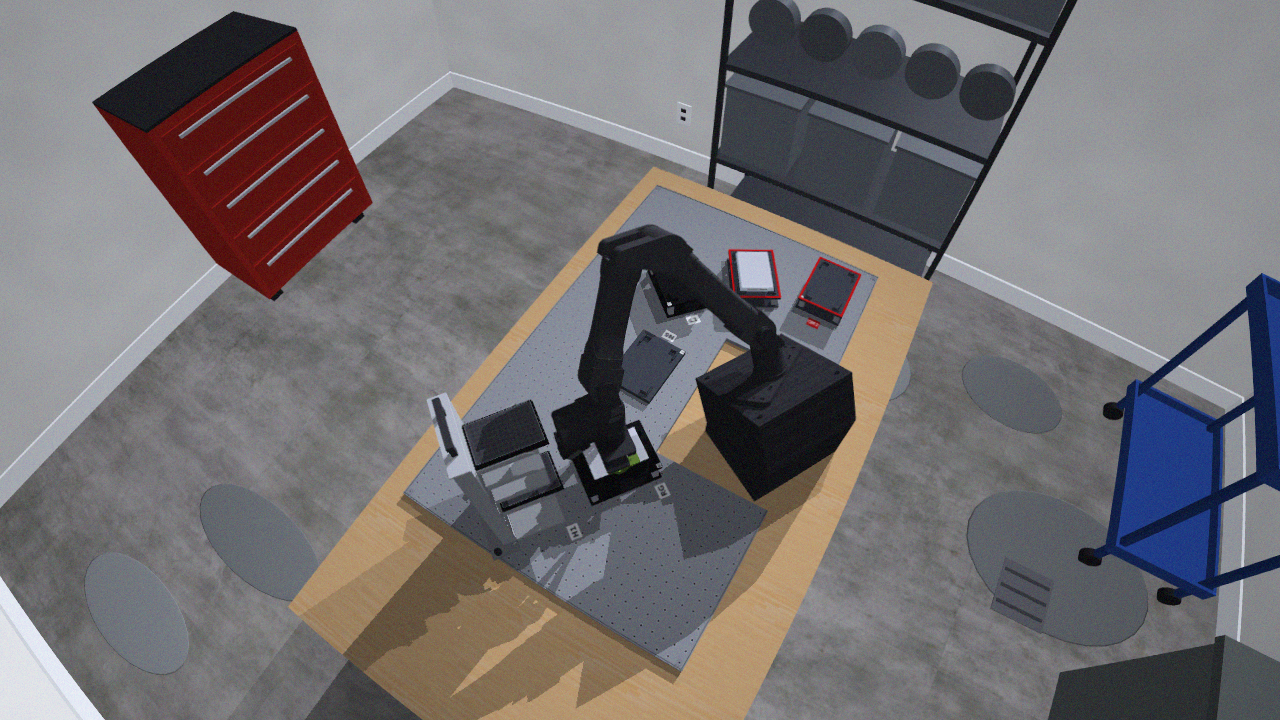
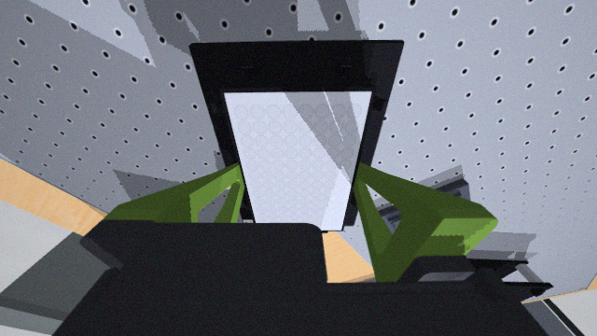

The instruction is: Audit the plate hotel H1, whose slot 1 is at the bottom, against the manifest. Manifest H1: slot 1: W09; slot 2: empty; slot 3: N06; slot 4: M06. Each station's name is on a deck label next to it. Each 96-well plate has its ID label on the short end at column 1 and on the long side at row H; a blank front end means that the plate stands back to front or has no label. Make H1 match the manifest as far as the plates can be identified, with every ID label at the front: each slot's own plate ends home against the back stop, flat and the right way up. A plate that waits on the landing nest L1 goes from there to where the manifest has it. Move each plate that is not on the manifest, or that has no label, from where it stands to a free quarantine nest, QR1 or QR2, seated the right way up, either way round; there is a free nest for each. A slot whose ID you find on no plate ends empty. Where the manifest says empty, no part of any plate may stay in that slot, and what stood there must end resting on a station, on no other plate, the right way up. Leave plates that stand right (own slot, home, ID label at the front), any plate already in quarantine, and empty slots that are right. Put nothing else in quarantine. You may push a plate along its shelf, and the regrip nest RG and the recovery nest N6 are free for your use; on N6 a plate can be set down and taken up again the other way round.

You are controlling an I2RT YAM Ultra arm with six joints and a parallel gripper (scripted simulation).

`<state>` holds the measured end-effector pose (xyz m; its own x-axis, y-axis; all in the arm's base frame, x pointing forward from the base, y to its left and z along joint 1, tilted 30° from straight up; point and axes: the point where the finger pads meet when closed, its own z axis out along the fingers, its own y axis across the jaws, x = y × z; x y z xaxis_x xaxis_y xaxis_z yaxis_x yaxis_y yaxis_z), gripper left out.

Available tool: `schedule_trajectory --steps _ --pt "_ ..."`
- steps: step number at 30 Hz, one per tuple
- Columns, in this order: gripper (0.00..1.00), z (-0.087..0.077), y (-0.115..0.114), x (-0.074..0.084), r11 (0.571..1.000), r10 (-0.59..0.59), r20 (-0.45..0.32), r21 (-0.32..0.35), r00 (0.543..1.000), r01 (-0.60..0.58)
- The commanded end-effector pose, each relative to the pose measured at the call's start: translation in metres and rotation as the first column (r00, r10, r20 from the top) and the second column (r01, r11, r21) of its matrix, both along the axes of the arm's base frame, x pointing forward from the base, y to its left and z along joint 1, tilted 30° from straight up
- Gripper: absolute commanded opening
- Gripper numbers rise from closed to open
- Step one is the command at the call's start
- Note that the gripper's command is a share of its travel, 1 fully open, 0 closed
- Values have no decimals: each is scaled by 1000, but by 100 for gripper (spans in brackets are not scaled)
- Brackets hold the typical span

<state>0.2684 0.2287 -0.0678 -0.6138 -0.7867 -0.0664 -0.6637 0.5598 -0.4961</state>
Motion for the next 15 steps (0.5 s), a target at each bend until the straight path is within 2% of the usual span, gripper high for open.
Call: schedule_trajectory --steps 1,15 --pt "85 18 13 0 1000 13 22 19 1000 -14" --pt "85 30 16 -6 1000 14 23 20 1000 -14"
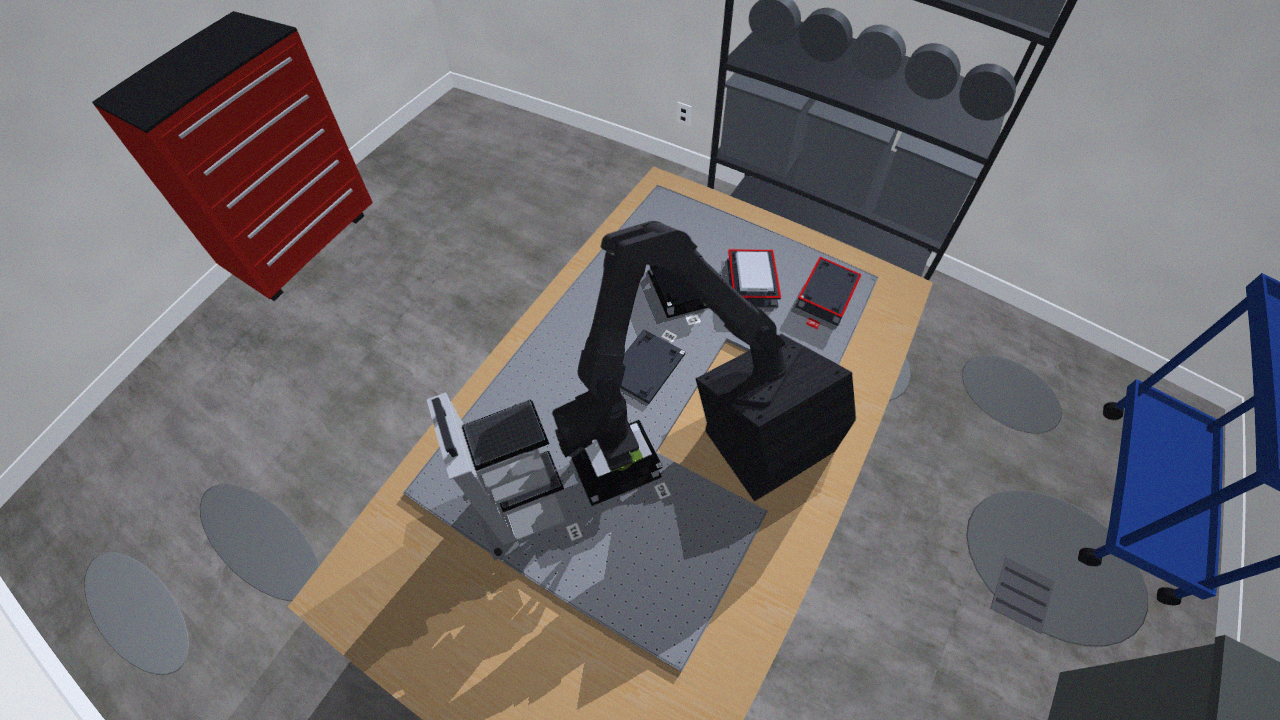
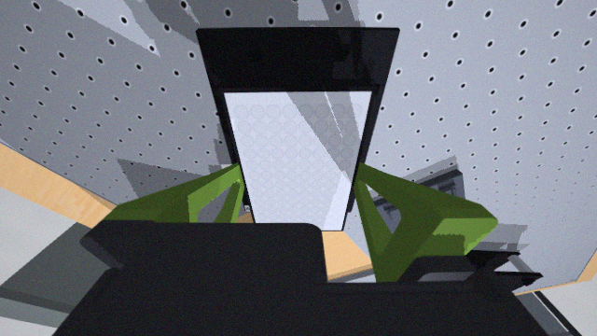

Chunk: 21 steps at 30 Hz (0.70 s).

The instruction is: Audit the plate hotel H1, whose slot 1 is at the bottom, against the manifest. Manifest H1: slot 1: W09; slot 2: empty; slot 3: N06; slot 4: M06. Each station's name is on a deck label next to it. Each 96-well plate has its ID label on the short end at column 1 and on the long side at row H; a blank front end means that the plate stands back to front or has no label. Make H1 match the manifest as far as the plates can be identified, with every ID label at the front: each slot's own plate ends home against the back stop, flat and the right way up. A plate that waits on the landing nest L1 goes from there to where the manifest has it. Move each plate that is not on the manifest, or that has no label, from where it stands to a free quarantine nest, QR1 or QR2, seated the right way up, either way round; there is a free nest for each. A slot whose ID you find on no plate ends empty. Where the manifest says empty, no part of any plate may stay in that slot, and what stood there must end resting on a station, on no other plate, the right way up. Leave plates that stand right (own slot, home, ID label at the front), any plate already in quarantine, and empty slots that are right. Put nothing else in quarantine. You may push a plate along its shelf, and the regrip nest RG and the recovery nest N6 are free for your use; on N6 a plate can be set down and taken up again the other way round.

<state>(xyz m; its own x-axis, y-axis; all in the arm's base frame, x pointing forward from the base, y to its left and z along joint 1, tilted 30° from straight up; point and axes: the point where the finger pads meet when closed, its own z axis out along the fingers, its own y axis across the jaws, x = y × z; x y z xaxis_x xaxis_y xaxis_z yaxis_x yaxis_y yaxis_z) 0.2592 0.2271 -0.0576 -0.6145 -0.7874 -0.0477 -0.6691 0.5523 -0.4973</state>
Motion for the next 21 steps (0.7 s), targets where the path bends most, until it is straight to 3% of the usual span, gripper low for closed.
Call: schedule_trajectory --steps 1,21 --pt "85 20 18 3 999 14 34 36 999 -15" --pt "85 34 22 -5 999 13 33 37 999 -15"
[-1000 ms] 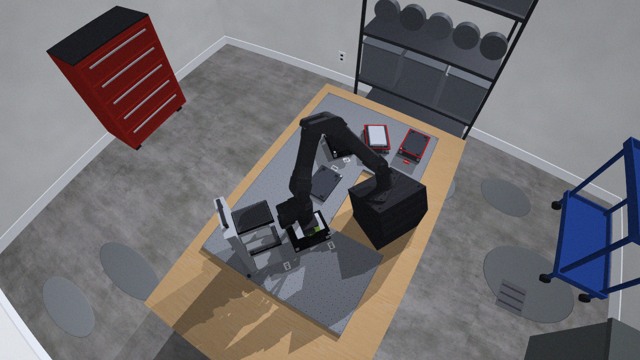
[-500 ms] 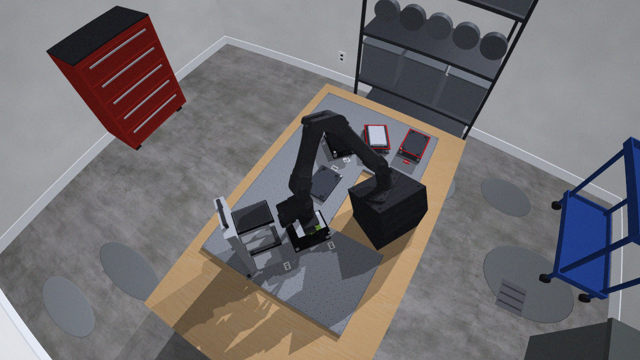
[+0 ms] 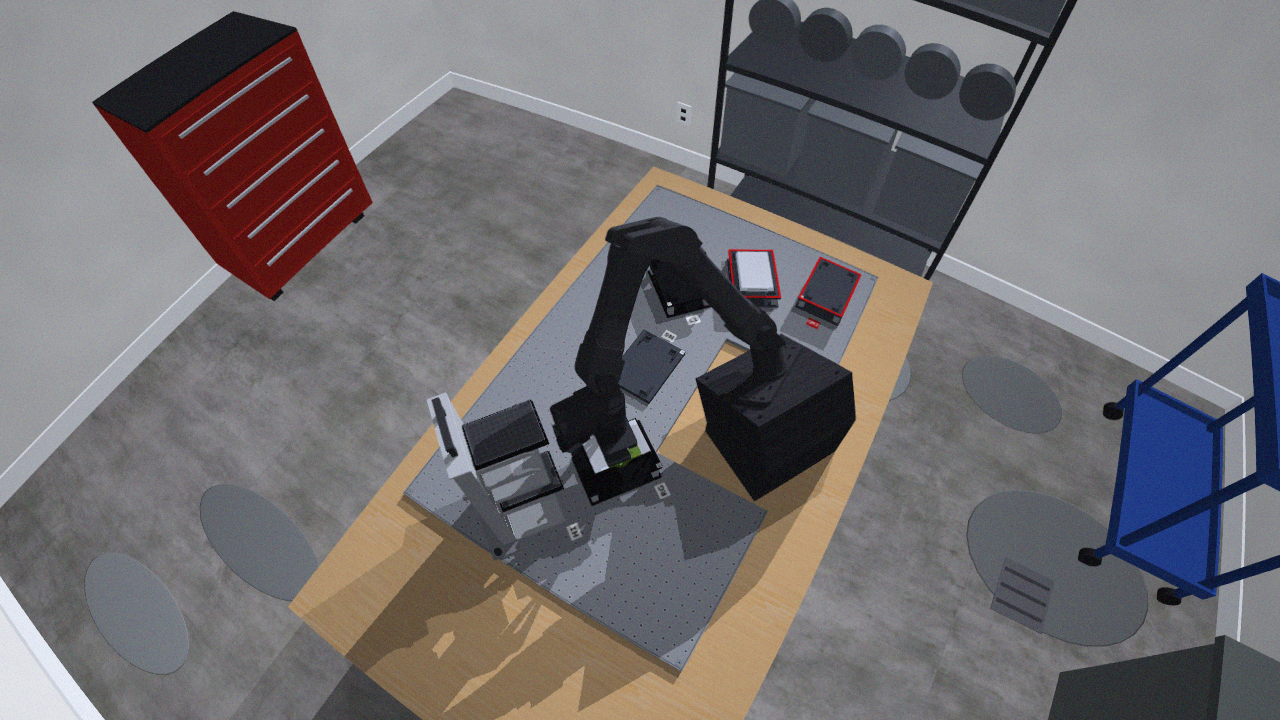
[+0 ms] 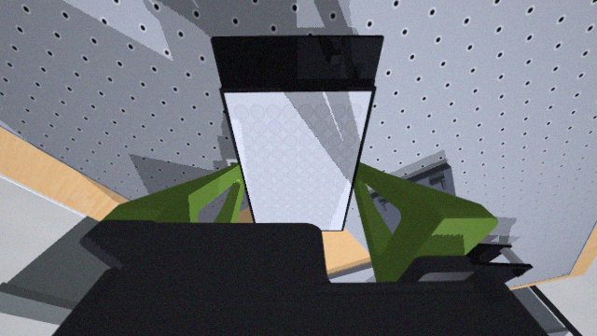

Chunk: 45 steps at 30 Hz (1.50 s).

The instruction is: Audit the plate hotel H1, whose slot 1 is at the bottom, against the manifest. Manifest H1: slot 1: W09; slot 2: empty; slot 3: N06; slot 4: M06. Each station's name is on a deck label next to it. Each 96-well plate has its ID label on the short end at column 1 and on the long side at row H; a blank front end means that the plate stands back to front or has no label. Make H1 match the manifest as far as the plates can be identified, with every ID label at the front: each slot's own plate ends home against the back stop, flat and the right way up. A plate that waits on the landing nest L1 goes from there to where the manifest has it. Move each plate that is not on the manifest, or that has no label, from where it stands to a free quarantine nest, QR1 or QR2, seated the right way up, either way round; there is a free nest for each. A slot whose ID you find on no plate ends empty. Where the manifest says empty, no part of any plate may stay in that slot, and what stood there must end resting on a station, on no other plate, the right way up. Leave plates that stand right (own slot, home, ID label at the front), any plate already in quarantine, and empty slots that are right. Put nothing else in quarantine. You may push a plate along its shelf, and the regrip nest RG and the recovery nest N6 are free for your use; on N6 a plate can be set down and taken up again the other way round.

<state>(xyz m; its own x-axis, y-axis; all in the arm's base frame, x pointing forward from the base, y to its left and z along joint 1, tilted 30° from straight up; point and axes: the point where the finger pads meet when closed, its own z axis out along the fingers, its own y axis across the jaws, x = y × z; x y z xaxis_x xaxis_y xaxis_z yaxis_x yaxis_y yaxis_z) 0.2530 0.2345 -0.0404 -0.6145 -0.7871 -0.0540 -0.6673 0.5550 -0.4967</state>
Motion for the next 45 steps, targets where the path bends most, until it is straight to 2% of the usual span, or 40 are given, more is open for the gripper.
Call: schedule_trajectory --steps 1,29,45 --pt "85 18 15 1 999 14 30 32 999 -15" --pt "85 39 21 -10 999 13 28 34 1000 -14" --pt "85 71 30 -28 999 13 22 37 1000 -14"
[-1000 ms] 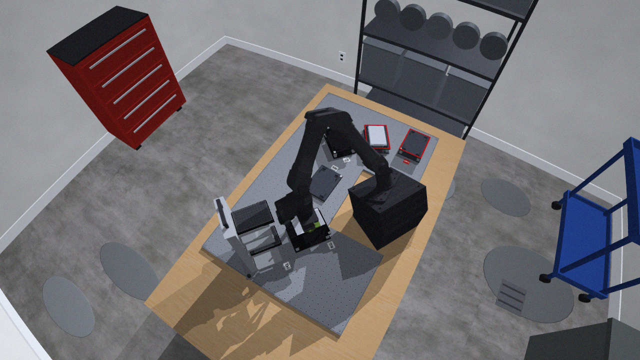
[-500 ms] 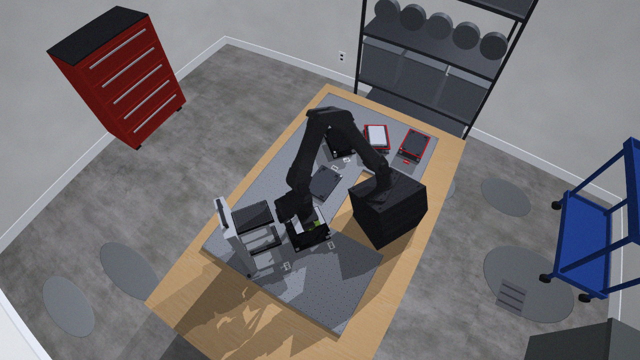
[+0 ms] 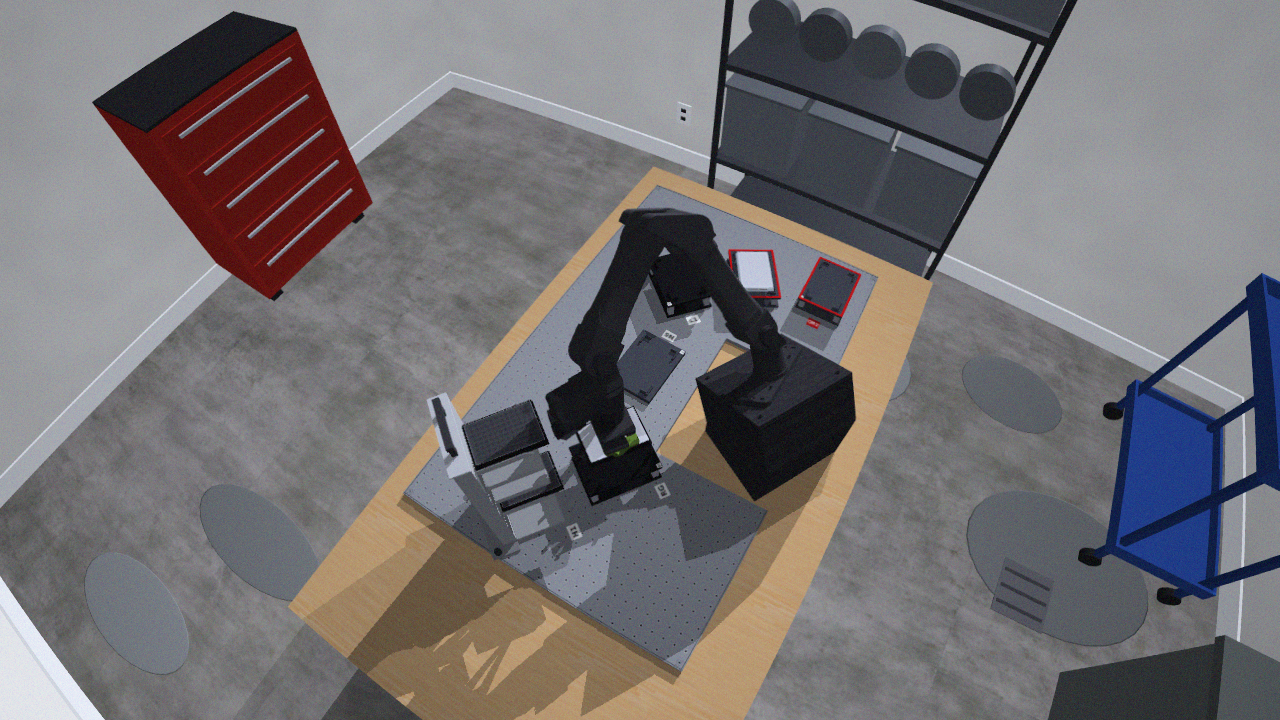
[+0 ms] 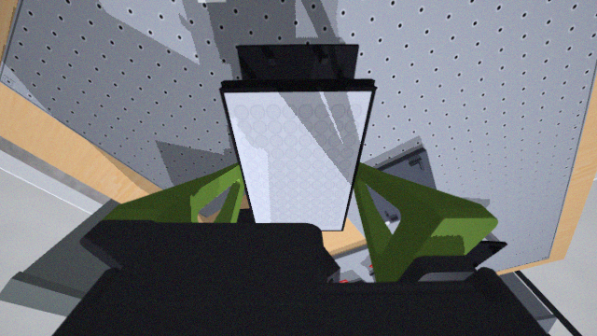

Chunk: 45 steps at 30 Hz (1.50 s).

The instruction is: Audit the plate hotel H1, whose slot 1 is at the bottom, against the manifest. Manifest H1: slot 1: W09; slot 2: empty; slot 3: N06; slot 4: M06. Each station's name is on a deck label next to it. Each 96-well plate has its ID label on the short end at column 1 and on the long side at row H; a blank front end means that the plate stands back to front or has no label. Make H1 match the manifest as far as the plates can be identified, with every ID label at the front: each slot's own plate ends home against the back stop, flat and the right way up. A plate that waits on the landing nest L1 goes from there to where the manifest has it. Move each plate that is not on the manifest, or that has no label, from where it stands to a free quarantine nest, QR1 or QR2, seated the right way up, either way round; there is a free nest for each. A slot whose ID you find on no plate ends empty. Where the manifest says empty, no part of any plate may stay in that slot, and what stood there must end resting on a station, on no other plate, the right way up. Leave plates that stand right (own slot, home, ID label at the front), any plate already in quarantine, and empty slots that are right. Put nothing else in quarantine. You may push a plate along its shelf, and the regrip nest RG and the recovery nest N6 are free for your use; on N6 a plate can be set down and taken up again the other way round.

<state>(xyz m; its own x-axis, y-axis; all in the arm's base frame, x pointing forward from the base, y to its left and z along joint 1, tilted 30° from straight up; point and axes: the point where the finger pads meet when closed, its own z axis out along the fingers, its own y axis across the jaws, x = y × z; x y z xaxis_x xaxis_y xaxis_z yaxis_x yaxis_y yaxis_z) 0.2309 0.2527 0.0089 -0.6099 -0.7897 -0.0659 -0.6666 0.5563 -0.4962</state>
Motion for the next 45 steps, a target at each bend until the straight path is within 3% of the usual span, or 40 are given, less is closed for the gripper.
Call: schedule_trajectory --steps 1,30,36,38,45 --pt "85 24 12 -7 1000 8 14 28 1000 -9" --pt "85 81 27 -38 999 7 6 31 1000 -7" --pt "85 82 28 -38 1000 7 8 30 1000 -8" --pt "85 76 7 -33 999 -41 5 3 999 41" --pt "85 84 -6 -25 993 -113 30 38 993 112"
